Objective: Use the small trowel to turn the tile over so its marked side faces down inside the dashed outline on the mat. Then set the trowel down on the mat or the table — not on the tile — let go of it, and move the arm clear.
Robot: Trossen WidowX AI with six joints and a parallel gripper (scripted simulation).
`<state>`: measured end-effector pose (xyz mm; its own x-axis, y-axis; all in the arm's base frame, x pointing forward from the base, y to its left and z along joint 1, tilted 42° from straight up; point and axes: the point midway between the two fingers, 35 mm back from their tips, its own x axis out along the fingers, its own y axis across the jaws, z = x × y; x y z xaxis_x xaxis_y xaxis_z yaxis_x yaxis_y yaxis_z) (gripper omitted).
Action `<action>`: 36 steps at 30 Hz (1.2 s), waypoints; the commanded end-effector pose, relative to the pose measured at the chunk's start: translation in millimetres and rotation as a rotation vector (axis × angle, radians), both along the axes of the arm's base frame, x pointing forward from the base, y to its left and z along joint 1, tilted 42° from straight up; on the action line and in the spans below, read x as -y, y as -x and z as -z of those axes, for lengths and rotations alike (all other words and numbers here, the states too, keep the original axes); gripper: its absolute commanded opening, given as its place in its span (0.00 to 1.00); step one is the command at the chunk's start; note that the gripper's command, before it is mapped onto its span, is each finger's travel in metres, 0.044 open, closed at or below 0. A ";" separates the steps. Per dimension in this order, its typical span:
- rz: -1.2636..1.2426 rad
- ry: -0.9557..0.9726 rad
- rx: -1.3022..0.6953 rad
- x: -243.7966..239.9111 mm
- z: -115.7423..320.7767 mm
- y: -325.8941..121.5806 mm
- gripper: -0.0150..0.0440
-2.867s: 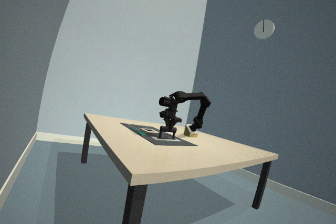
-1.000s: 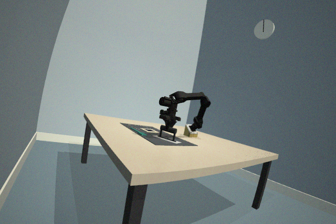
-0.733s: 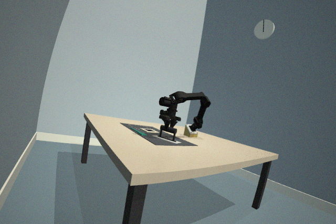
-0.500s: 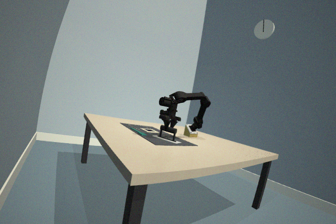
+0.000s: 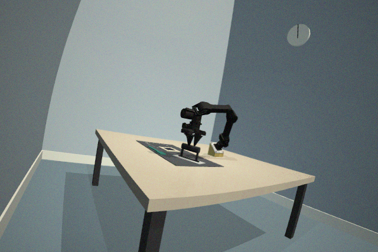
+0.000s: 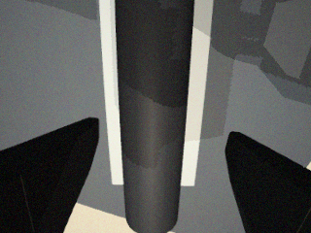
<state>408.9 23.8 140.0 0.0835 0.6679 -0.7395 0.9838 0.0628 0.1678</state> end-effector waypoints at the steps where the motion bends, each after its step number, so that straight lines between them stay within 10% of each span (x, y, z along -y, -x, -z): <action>1: 0.012 0.003 0.005 15.1 -16.1 2.4 0.71; 36: -0.052 0.012 0.063 -7.3 8.6 -6.0 0.71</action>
<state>415.6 26.0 136.4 0.1011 0.6626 -0.7421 0.9653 0.1151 0.2343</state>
